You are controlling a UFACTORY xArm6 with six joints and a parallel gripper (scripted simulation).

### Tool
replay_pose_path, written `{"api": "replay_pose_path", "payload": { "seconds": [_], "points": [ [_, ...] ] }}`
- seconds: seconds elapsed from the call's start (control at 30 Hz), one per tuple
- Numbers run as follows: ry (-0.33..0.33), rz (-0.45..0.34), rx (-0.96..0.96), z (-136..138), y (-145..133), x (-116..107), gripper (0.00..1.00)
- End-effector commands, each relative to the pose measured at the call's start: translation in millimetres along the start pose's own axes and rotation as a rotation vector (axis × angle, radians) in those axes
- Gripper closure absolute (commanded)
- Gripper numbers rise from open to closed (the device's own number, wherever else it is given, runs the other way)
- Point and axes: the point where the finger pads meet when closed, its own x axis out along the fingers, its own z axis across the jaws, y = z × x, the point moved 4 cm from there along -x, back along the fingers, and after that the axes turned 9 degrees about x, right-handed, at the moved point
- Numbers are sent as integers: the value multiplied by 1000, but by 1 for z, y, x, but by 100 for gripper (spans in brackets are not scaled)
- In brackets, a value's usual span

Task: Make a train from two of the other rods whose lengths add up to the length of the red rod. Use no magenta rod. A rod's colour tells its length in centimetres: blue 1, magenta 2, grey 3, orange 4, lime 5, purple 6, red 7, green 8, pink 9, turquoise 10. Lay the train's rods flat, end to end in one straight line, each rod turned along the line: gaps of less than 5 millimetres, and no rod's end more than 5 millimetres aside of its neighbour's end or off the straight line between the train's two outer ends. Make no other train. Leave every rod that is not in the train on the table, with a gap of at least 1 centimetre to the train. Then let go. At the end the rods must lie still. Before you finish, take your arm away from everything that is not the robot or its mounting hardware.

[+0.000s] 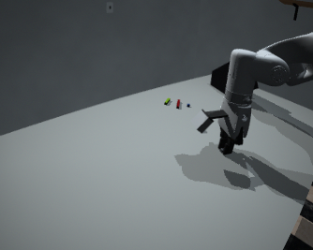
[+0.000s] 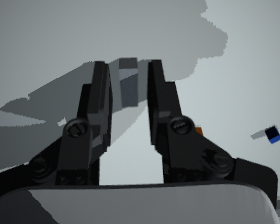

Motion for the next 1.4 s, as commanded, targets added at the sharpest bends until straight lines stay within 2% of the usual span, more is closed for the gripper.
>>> {"api": "replay_pose_path", "payload": {
  "seconds": [0.0,0.23,0.27,1.37],
  "points": [
    [1,2,-1,-1,1,-1,76],
    [1,2,-1,-1,1,-1,76],
    [1,2,-1,-1,1,-1,96],
    [1,2,-1,-1,1,-1,96]
  ]
}}
